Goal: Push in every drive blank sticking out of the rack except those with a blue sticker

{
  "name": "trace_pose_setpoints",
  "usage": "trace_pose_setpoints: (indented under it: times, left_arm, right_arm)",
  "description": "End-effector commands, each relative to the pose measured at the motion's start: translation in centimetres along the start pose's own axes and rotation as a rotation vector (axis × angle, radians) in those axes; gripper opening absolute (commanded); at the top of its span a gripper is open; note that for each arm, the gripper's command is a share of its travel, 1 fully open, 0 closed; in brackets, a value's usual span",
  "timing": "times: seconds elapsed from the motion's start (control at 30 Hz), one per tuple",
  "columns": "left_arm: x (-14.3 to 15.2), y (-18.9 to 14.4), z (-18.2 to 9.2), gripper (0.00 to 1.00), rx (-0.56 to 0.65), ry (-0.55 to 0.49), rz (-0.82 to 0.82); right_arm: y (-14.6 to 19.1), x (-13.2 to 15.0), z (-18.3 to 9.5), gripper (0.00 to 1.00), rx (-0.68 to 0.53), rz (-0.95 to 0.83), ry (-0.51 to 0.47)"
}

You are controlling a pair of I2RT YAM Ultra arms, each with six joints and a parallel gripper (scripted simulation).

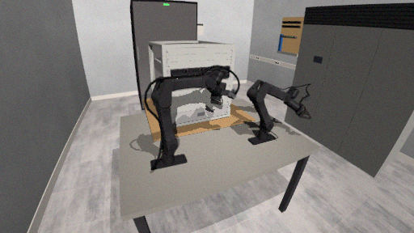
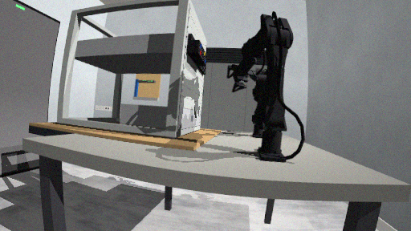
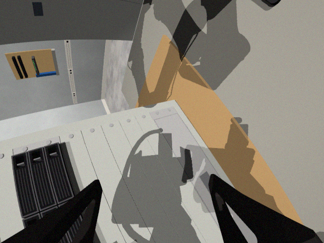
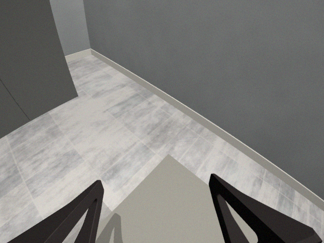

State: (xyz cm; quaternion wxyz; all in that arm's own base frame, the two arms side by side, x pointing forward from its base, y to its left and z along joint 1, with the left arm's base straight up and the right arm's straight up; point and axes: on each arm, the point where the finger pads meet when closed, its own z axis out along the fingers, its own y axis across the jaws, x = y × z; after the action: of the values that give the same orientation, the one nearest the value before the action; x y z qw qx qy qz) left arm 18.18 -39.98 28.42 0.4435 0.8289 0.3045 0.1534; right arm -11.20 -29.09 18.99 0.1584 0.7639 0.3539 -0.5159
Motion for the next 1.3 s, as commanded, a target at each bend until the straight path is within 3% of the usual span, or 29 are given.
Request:
trace_pose_setpoints:
  times: [0.0, 0.33, 0.73, 0.8, 1.27]
  left_arm:
    - [1.9, 2.9, -1.3, 1.00, -0.175, 0.147, -0.001]
    - [4.7, 4.8, -3.1, 1.00, -0.331, 0.370, -0.036]
    - [8.0, 5.3, -6.9, 1.00, -0.481, 0.655, -0.136]
    - [8.0, 5.3, -6.9, 1.00, -0.481, 0.655, -0.136]
    - [10.1, 4.2, -10.2, 1.00, -0.548, 0.857, -0.243]
  right_arm:
    - [-0.2, -0.9, 0.0, 1.00, 0.004, 0.019, -0.020]
    - [0.8, -1.9, -0.2, 1.00, -0.047, 0.023, -0.030]
    - [7.9, -10.9, -3.4, 1.00, -0.420, 0.020, -0.169]
    - [7.9, -10.9, -3.4, 1.00, -0.420, 0.020, -0.169]
    - [13.1, -20.8, -10.5, 1.00, -0.791, -0.051, -0.429]
